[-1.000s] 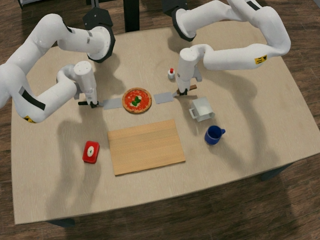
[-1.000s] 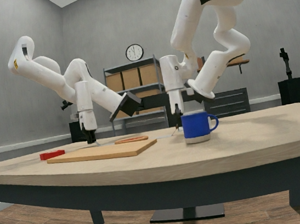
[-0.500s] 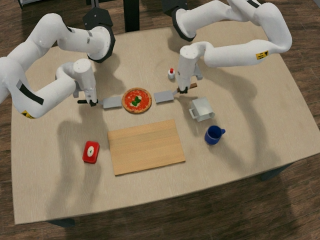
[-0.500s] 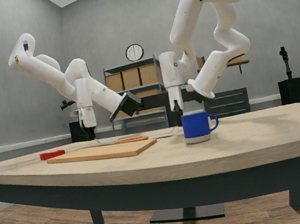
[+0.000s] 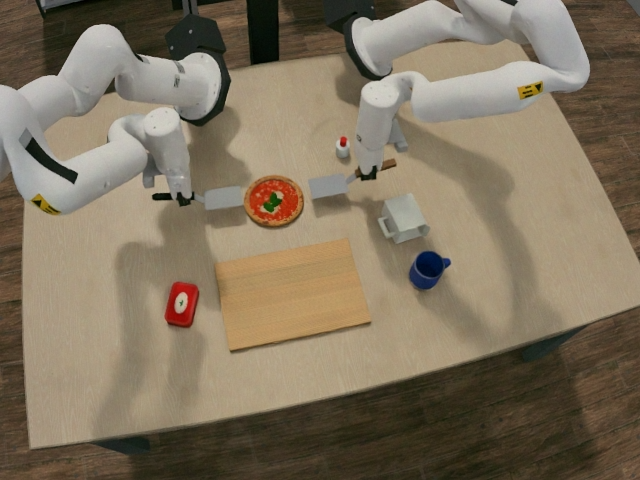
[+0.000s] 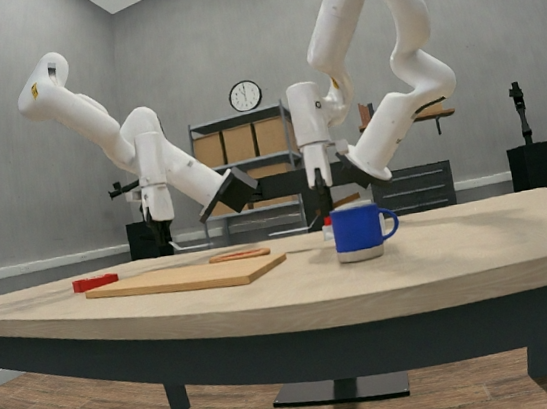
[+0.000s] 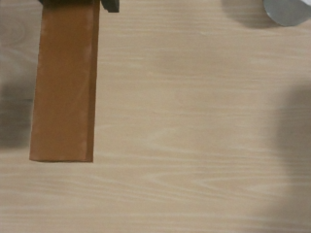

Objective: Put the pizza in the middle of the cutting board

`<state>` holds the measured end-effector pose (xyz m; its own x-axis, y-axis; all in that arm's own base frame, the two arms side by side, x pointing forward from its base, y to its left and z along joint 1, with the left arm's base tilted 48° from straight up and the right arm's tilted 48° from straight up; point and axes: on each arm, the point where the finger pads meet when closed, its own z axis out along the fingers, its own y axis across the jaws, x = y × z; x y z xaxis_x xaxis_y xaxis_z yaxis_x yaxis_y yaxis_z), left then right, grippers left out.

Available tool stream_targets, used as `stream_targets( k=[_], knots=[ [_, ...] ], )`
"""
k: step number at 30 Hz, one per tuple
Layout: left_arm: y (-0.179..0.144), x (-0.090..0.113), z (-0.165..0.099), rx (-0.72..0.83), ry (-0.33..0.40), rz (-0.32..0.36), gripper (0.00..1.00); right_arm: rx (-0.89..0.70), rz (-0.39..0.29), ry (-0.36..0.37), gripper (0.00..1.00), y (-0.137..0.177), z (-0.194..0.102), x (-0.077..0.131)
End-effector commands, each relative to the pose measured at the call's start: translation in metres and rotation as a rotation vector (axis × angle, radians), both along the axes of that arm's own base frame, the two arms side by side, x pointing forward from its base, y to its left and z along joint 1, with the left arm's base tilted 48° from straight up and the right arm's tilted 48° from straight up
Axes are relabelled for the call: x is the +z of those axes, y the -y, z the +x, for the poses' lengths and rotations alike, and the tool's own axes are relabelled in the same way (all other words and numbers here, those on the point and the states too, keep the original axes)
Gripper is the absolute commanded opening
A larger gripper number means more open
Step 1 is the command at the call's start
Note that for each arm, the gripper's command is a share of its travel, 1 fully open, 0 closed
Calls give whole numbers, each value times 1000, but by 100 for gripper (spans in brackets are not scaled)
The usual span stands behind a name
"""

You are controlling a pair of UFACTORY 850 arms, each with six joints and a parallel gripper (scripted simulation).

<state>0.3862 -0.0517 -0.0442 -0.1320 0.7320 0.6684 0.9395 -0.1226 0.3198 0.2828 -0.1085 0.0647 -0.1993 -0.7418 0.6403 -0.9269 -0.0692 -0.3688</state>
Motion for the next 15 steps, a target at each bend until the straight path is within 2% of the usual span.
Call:
stream_targets(
  k=[1,8,11,15],
  knots=[
    [11,11,-4,0,0,1,8,-1,-1,-1,8,-11,-5,11],
    [23,23,-10,0,1,2,8,-1,-1,-1,8,-23,-11,24],
    [22,22,-10,0,1,2,8,-1,-2,-1,8,-22,-10,22],
    [32,32,-15,1,1,3,8,-1,-1,-2,8,-32,-15,33]
  ],
)
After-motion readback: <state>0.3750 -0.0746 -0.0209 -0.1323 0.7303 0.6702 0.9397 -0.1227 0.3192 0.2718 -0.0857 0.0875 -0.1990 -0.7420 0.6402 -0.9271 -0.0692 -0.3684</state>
